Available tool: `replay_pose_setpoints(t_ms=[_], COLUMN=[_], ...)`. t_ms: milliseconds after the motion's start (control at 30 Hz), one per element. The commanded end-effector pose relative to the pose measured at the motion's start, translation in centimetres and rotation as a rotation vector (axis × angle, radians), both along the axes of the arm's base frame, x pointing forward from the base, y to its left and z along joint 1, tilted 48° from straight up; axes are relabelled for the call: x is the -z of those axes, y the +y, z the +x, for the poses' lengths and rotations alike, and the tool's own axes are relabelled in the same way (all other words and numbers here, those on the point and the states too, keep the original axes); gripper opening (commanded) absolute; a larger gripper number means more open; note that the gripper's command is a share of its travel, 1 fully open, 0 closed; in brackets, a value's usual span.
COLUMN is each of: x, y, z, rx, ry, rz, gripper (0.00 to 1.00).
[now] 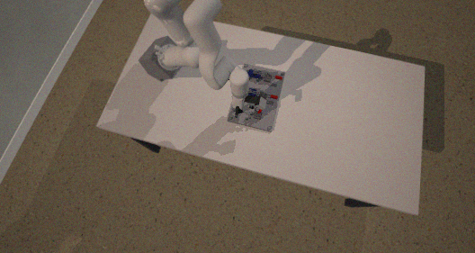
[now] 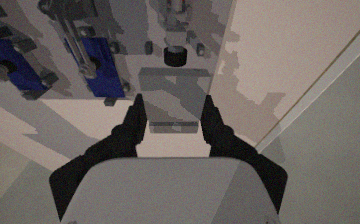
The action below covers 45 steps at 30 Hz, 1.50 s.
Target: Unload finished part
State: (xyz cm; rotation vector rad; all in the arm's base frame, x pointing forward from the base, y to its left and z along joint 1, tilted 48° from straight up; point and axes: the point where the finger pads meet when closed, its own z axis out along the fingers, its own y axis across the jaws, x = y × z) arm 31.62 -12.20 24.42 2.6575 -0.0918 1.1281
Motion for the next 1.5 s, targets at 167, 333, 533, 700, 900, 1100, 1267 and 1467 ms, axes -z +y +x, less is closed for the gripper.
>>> replay_pose_setpoints(t_ms=[167, 333, 533, 700, 900, 1100, 1267, 1467], x=[-0.2, -0.2, -0.2, -0.2, -0.2, -0.2, -0.3, -0.4], y=[0.0, 0.0, 0.0, 0.0, -0.1, -0.3, -0.7, -1.2], z=[0.0, 0.0, 0.0, 0.0, 0.0, 0.0, -0.1, -0.2], rx=[0.000, 0.000, 0.000, 0.000, 0.000, 0.000, 0.000, 0.000], ry=[-0.003, -0.003, -0.003, -0.003, -0.003, -0.003, -0.003, -0.003], rz=[-0.001, -0.001, -0.001, -0.001, -0.001, -0.001, -0.001, -0.001], gripper=[0.00, 0.00, 0.00, 0.00, 0.00, 0.00, 0.00, 0.00])
